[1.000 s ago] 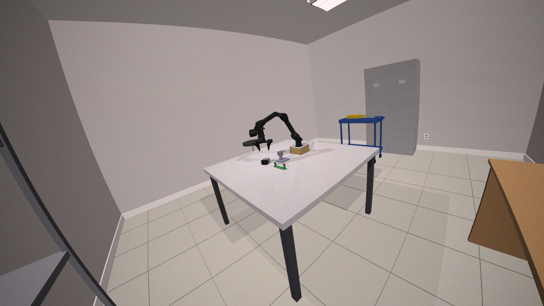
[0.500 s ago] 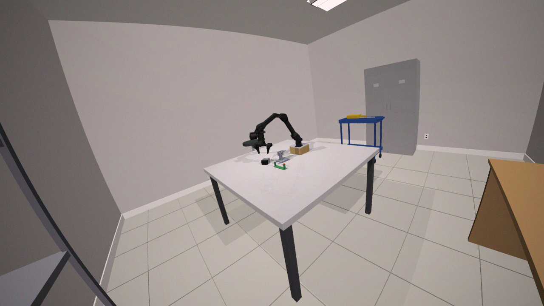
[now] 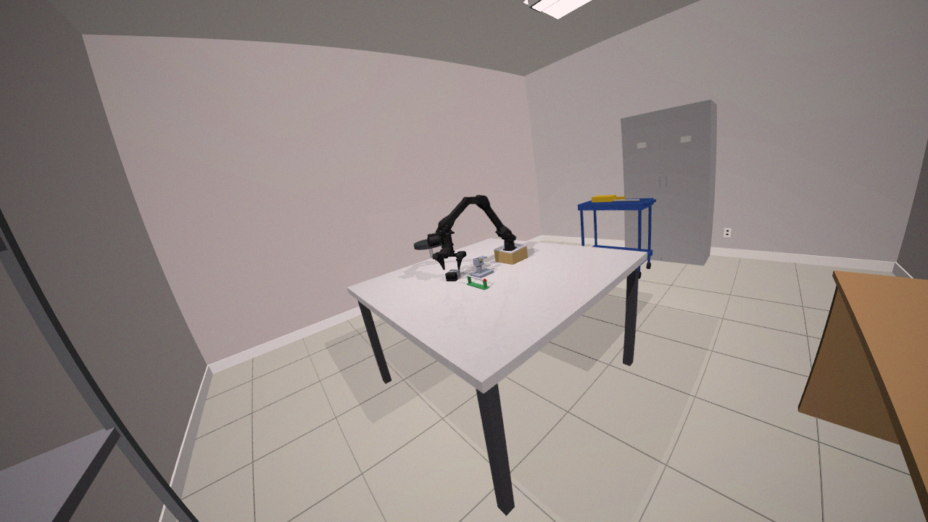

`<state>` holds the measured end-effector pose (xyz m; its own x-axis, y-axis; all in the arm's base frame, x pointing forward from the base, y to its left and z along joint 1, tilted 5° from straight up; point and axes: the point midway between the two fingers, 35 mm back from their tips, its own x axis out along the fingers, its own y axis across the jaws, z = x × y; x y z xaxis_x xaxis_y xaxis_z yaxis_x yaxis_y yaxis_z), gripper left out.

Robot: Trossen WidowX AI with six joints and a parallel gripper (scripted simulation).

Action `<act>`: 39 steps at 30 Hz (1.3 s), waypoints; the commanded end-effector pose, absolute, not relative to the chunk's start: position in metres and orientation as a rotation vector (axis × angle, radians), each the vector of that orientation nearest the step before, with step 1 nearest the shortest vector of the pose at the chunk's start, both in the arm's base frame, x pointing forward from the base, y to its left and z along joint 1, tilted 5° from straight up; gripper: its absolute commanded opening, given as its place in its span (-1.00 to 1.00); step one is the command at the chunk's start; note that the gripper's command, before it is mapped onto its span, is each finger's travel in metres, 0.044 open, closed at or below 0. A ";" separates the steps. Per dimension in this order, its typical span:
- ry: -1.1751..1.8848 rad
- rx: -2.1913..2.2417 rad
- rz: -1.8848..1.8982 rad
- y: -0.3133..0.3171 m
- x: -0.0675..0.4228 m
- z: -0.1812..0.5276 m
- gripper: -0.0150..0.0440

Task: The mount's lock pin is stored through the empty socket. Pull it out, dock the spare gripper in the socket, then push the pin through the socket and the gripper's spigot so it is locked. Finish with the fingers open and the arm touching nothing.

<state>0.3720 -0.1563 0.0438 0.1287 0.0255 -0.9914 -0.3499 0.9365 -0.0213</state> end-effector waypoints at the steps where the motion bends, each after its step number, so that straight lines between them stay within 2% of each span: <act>1: 1.439 -0.265 0.280 -0.155 0.370 0.030 1.00; 36: 1.440 -0.265 0.281 -0.154 0.372 -0.007 1.00; 39: 1.440 -0.265 0.281 -0.154 0.372 -0.007 0.73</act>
<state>0.3738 -0.1543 -0.0046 0.1154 0.0318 -0.9928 -0.3502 0.9366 -0.0107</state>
